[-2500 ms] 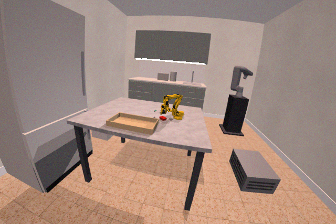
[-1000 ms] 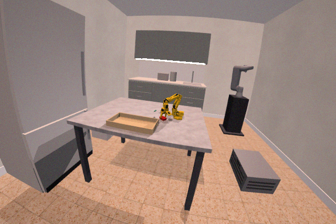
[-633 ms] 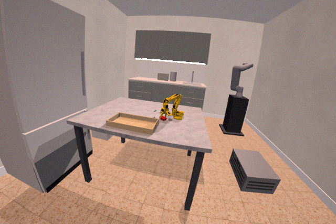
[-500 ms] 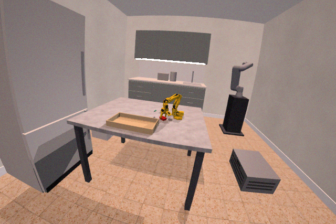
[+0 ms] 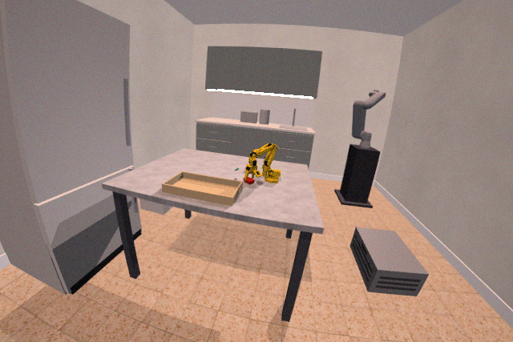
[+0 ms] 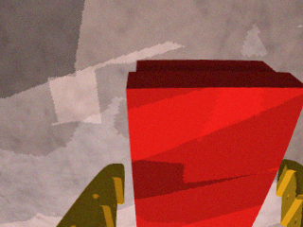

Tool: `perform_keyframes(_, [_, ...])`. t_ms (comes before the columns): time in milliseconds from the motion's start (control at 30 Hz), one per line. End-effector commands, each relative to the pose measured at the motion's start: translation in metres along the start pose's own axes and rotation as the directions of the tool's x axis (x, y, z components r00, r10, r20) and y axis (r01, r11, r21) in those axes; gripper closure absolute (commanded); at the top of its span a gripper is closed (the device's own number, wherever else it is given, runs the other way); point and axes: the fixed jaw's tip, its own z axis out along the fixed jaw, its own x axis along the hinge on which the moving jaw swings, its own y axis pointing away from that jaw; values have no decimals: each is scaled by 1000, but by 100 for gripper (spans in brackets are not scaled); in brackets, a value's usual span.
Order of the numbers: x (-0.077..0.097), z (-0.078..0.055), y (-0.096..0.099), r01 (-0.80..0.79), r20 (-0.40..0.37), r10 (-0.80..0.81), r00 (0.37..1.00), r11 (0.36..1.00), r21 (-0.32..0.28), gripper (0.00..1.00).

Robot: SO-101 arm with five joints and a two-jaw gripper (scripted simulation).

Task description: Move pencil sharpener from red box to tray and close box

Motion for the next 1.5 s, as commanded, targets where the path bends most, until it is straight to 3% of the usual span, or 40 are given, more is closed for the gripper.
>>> perform_keyframes(0, [-1,0,-2,8,-2,-8,1000,1000,14,69])
perform_keyframes(1467, [-1,0,-2,8,-2,-8,1000,1000,14,76])
